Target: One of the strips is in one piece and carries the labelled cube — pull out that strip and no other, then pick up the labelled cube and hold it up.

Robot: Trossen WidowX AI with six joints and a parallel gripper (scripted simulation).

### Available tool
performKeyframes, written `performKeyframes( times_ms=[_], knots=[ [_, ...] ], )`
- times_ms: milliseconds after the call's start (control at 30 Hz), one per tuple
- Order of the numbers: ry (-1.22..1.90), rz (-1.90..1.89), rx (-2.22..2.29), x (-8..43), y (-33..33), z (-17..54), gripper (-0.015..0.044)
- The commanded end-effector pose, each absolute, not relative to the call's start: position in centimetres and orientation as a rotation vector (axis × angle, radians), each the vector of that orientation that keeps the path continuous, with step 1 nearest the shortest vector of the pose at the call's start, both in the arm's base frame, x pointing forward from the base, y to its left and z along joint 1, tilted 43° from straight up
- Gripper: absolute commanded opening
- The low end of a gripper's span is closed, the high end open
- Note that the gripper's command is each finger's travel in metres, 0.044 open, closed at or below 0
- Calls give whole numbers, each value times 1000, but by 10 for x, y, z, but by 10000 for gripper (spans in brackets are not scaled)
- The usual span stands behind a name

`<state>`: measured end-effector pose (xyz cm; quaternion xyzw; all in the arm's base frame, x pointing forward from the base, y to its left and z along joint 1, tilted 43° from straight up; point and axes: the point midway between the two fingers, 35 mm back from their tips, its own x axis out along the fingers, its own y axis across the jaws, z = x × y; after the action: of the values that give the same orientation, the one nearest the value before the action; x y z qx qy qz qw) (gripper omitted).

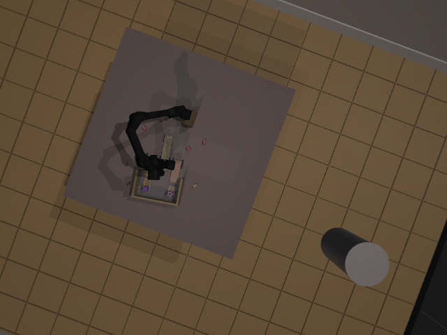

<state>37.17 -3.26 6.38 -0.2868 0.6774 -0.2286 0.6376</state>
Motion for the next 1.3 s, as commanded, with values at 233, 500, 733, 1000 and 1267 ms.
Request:
performKeyframes(
  times_ms=[233, 500, 733, 1000, 1267],
  knots=[
    [1541, -518, -654, 341, -14, 76, 0],
    [1543, -517, -654, 313, -9, 72, 0],
    [1544, -517, -655, 300, -6, 73, 0],
    [1544, -516, -654, 300, 17, 97, 0],
    [1544, -516, -654, 300, 17, 97, 0]
  ],
)
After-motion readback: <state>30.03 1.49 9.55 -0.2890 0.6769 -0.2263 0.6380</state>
